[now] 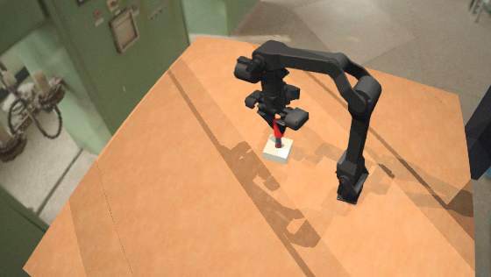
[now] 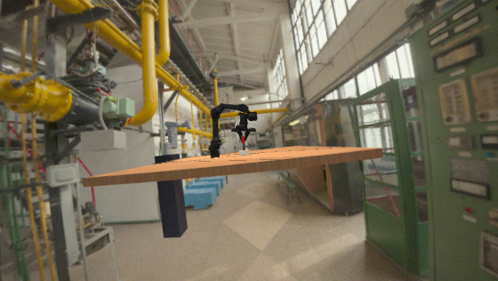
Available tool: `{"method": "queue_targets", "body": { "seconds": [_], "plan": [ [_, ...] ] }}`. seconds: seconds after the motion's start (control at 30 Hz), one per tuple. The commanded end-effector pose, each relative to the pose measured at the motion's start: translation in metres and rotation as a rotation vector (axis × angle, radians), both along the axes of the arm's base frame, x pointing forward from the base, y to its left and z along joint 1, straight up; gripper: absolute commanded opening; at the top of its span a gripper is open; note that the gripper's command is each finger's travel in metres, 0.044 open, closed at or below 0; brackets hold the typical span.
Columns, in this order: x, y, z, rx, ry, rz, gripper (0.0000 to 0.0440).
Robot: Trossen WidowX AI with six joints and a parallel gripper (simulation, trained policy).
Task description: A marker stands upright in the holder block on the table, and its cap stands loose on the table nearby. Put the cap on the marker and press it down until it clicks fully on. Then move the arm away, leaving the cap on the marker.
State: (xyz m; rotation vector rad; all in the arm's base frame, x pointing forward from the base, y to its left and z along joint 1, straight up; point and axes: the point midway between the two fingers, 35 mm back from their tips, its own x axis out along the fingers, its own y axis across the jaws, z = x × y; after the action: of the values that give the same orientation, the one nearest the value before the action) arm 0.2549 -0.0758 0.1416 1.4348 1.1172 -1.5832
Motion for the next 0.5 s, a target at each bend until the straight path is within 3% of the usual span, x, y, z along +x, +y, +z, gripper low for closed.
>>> {"method": "queue_targets", "body": {
  "seconds": [0.0,0.47],
  "plan": [
    [-0.0032,0.0018,-0.0195,0.023,0.051,0.007,0.0000],
    [-0.0038,0.0022,-0.0237,0.026,0.054,0.013,0.0000]
  ]
}}
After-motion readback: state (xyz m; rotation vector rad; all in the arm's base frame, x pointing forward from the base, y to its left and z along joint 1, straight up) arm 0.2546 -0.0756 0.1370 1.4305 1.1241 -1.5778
